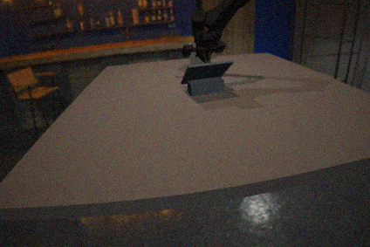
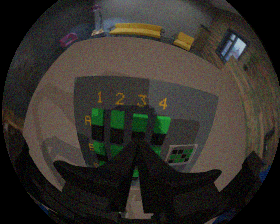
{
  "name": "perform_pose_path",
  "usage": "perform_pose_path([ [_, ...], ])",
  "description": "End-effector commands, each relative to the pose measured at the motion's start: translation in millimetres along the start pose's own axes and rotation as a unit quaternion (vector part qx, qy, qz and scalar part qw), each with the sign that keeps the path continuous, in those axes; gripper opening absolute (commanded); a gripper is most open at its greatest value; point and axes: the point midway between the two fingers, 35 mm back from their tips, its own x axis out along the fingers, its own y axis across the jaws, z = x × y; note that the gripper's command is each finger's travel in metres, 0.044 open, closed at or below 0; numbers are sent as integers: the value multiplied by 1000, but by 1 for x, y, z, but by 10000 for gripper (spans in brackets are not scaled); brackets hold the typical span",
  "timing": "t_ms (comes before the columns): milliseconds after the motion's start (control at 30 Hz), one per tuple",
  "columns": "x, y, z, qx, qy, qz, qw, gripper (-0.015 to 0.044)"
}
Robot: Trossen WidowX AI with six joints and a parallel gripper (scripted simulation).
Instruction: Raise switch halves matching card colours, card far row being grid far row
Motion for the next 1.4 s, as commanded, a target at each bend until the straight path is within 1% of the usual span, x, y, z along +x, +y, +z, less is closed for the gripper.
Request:
perform_pose_path([
  [0,-19,-5,2,-2,3,-6,1000,0],
  [167,-60,-1,3,0,10,-3,1000,0],
  [367,-62,0,3,0,10,-3,1000,0],
  [500,-62,-1,-17,0,10,-3,1000,0],
  [600,-62,-1,-18,0,10,-3,1000,0],
  [667,-55,-1,-18,0,14,-3,1000,0],
  [767,-29,0,-18,0,22,-2,1000,0],
  [1000,-26,0,-18,0,22,-2,1000,0],
  [1100,-18,0,-18,0,22,-1,1000,0],
  [1367,-11,0,-18,0,22,-1,1000,0],
])
